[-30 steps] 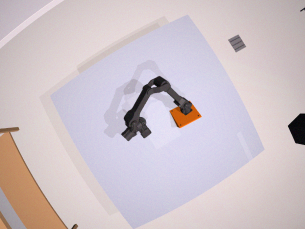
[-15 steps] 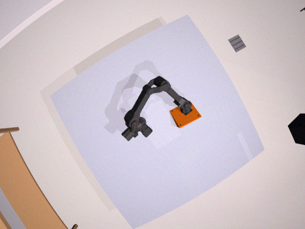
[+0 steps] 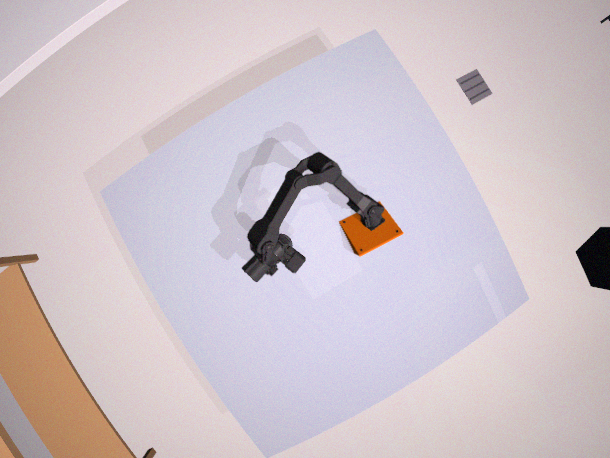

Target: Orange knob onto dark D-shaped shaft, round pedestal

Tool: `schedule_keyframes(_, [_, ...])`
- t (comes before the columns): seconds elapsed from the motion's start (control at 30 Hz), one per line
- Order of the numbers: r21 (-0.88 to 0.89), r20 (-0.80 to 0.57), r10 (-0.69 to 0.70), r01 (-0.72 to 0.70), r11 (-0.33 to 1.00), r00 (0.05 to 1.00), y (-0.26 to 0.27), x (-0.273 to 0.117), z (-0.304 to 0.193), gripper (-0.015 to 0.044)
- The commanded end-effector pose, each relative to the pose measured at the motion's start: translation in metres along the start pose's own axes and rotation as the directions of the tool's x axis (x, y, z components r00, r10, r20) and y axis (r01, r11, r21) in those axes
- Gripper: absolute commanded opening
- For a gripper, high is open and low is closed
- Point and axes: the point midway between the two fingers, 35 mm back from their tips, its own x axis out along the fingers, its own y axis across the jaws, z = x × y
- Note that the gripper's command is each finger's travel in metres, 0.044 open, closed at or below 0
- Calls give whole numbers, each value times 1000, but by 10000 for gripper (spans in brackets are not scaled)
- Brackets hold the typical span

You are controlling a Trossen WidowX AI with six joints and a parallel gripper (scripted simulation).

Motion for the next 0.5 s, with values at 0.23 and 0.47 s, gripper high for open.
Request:
schedule_keyframes(0.23, [-116, 1, -5, 5, 993, 1000, 1, 3, 0, 0])
schedule_keyframes(0.47, [-116, 1, -5, 5, 993, 1000, 0, 3, 0, 0])
